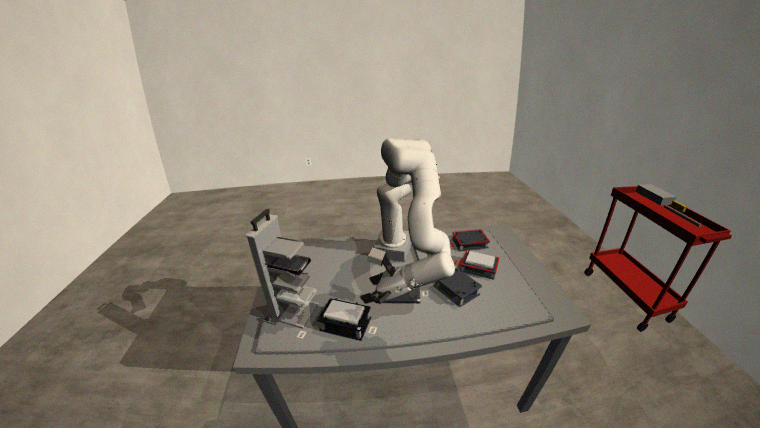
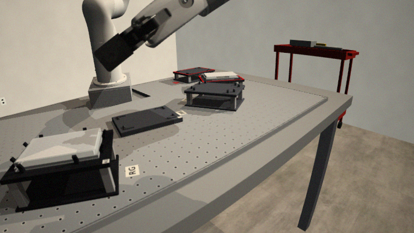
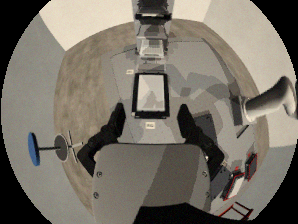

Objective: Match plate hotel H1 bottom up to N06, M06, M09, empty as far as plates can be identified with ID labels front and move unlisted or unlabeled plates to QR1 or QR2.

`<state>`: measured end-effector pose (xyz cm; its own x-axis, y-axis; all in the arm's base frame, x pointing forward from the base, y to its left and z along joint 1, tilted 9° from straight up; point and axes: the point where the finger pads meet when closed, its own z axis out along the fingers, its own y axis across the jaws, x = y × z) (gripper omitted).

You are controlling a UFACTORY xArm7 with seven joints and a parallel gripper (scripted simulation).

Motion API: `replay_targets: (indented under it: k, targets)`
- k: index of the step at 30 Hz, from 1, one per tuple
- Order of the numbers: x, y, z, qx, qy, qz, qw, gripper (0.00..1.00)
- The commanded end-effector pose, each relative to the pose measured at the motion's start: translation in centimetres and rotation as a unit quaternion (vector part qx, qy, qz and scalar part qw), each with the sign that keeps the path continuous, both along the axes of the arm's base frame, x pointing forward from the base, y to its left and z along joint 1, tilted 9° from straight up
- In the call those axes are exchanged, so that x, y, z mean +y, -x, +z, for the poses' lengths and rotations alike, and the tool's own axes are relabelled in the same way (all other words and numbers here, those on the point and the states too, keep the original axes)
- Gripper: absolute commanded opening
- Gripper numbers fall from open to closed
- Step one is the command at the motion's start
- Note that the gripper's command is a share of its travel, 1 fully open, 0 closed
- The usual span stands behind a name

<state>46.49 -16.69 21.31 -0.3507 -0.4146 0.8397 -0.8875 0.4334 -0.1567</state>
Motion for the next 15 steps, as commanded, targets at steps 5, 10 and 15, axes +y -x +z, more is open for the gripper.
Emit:
replay_targets:
  k: [5,10,15]
  targets:
    - [-0.03,-0.07,0.13,-0.025,-0.048,0.009,0.998,1.00]
    - [-0.03,-0.07,0.13,-0.043,-0.085,0.016,0.995,1.00]
    - [-0.03,-0.07,0.13,-0.061,-0.122,0.022,0.990,1.00]
